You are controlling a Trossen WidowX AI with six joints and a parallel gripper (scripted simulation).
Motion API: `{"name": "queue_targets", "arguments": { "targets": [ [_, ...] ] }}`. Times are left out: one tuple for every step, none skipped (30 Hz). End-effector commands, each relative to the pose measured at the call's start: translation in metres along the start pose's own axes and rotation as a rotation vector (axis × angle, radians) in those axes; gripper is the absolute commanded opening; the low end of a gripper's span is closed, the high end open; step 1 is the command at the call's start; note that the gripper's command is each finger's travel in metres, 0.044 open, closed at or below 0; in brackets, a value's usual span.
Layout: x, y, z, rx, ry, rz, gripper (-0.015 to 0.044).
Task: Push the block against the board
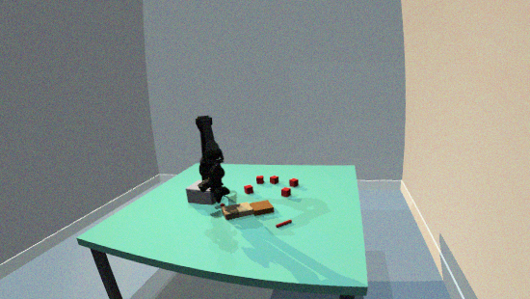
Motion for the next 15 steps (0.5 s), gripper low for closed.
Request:
{"name": "queue_targets", "arguments": {
  "targets": [
    [0.011,-0.011,-0.003,-0.005,0.001,-0.149,0.0000],
    [0.013,-0.013,-0.004,-0.006,0.001,-0.177,0.0000],
    [0.015,-0.014,-0.004,-0.006,0.001,-0.193,0.0000],
    [0.015,-0.014,-0.004,-0.006,0.001,-0.193,0.0000],
    [0.015,-0.014,-0.004,-0.006,0.001,-0.193,0.0000],
    [0.015,-0.014,-0.004,-0.006,0.001,-0.193,0.0000],
    [0.015,-0.014,-0.004,-0.006,0.001,-0.193,0.0000],
    [0.015,-0.014,-0.004,-0.006,0.001,-0.193,0.0000],
    [0.015,-0.014,-0.004,-0.006,0.001,-0.193,0.0000],
    [0.015,-0.014,-0.006,-0.006,0.001,-0.194,0.0000],
    [0.015,-0.013,-0.013,-0.006,0.001,-0.194,0.0000],
    [0.015,-0.012,-0.025,-0.006,0.001,-0.195,0.0000],
    [0.015,-0.012,-0.039,-0.006,0.001,-0.197,0.0000],
    [0.015,-0.013,-0.051,-0.006,0.001,-0.198,0.0000],
    [0.015,-0.013,-0.057,-0.006,0.001,-0.199,0.0000]
  ]
}}
Point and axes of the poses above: the point midway between the two fingers, 35 mm back from their tips, its own z axis back along the fingers, its own y axis across the jaws, x = y × z, the point moved 8 cm from there along z, back along the fingers, and after that the axes turned 13 degrees about -z, right-handed, at the moved point
